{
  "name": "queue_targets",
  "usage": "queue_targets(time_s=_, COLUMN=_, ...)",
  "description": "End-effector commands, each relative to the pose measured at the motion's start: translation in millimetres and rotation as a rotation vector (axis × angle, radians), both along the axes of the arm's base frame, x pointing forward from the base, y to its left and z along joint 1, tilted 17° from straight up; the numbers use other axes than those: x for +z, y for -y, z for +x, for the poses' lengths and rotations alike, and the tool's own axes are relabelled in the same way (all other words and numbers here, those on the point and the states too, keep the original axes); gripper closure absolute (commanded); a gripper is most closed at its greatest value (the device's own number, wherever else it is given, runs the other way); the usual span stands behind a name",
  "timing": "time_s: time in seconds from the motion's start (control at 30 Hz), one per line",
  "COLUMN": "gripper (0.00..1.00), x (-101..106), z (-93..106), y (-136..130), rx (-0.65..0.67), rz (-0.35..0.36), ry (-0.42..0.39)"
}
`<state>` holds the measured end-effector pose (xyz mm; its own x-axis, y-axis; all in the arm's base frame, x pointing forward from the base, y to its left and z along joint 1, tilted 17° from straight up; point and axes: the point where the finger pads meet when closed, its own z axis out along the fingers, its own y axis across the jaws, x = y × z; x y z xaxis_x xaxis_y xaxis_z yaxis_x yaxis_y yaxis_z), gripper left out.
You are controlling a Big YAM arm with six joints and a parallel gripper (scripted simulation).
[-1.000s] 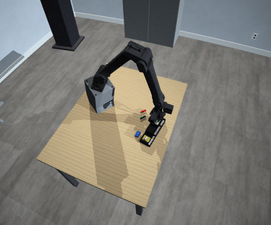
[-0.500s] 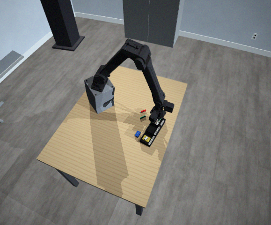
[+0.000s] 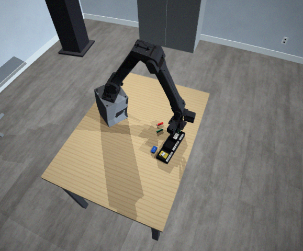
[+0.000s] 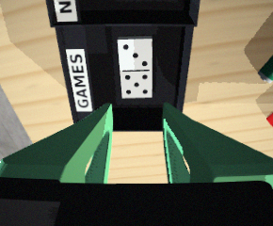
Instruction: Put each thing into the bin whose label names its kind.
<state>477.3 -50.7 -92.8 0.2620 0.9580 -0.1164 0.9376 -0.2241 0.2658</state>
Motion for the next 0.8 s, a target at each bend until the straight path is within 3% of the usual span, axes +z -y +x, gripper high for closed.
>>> queue_targets(time_s=0.0, gripper=0.69, x=-1.1, z=8.7, y=-0.2, rx=-0.006, rz=-0.003, ry=0.014)
queue_targets(time_s=0.77, gripper=0.69, x=-4.7, z=4.9, y=0.0, rx=-0.006, rz=-0.003, ry=0.008)
